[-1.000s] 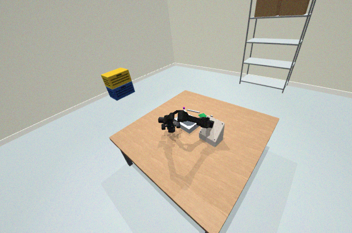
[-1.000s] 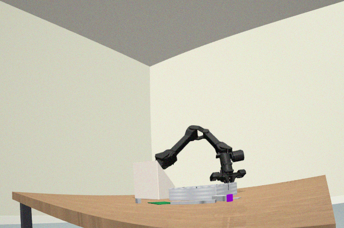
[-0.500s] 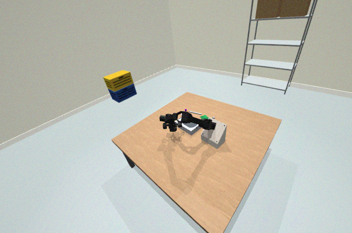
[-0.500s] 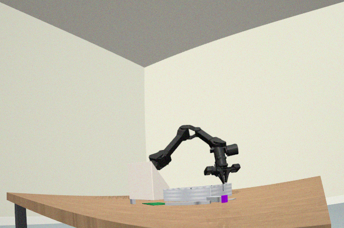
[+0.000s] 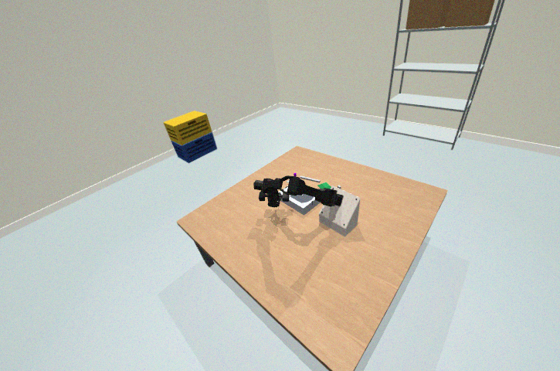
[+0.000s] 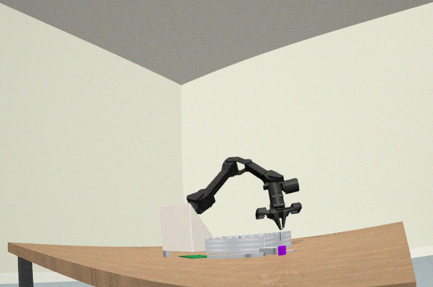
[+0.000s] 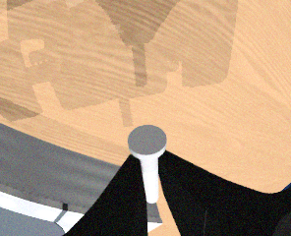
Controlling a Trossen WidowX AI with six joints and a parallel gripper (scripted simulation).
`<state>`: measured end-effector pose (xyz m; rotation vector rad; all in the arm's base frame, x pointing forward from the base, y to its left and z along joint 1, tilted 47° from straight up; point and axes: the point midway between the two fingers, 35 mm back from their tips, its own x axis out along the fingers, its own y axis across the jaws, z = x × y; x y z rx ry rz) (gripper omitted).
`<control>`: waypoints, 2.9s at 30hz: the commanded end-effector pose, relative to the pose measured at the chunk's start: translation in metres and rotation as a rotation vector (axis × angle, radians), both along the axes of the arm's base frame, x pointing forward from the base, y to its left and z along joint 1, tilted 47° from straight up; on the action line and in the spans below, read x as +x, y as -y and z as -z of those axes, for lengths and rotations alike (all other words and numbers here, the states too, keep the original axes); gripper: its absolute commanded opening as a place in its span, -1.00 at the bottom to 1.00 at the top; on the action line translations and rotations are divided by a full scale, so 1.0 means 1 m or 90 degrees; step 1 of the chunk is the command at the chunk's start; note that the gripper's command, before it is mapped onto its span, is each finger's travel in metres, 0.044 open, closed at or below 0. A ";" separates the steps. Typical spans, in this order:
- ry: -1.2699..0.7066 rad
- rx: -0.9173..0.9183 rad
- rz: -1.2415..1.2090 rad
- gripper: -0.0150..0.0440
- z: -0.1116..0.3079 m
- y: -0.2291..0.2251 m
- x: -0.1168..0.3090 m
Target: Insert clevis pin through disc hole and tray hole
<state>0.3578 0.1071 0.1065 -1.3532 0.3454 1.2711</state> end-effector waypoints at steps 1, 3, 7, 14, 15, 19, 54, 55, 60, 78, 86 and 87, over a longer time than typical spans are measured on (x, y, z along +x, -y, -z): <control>-0.061 0.032 0.072 -0.49 0.009 0.008 -0.001; -0.085 0.046 0.104 -0.49 0.013 0.012 -0.002; -0.135 0.073 0.168 -0.49 0.019 0.018 -0.003; -0.220 0.120 0.282 -0.49 0.029 0.030 -0.006; -0.233 0.126 0.299 -0.49 0.030 0.031 -0.006; -0.282 0.152 0.365 -0.49 0.036 0.038 -0.008; -0.711 0.358 0.958 -0.49 0.077 0.087 -0.032; -0.724 0.363 0.975 -0.49 0.078 0.089 -0.032; -0.786 0.388 1.062 -0.49 0.083 0.095 -0.036; -1.015 0.466 1.375 -0.49 0.098 0.115 -0.052; -1.120 0.492 1.514 -0.49 0.103 0.123 -0.059; -1.134 0.494 1.532 -0.49 0.104 0.124 -0.060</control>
